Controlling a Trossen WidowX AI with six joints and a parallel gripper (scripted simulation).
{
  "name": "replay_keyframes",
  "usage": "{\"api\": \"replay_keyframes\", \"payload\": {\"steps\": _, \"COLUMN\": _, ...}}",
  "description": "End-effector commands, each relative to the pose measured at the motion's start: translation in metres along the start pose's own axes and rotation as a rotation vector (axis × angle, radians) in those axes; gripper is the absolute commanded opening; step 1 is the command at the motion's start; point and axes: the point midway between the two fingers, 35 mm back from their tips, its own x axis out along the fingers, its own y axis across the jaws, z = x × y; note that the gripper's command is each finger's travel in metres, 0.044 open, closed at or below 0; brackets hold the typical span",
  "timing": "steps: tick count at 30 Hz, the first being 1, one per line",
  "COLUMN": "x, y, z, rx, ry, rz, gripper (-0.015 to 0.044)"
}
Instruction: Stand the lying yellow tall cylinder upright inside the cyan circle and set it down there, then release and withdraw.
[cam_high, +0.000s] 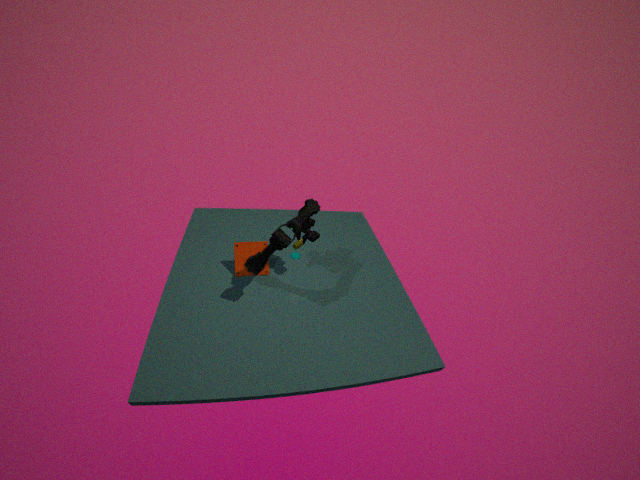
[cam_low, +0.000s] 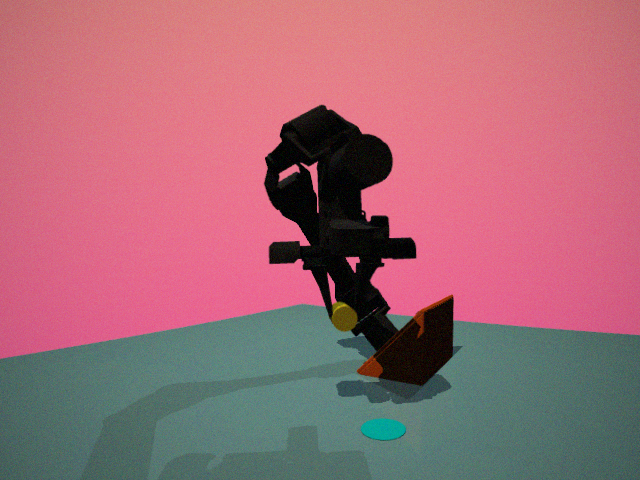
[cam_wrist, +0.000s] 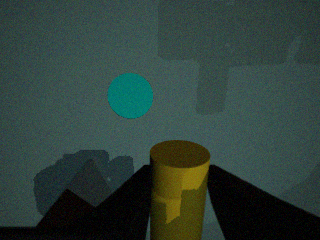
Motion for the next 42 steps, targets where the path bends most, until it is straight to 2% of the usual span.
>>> {"api": "replay_keyframes", "payload": {"steps": 1, "x": 0.002, "y": 0.012, "z": 0.008, "rx": -0.094, "ry": 0.008, "rz": 0.003, "gripper": 0.0105}}
{"api": "replay_keyframes", "payload": {"steps": 14, "x": 0.008, "y": 0.048, "z": 0.027, "rx": -0.423, "ry": 0.034, "rz": -0.002, "gripper": 0.0105}}
{"api": "replay_keyframes", "payload": {"steps": 42, "x": 0.02, "y": 0.051, "z": 0.025, "rx": -0.402, "ry": -0.072, "rz": 0.133, "gripper": 0.0105}}
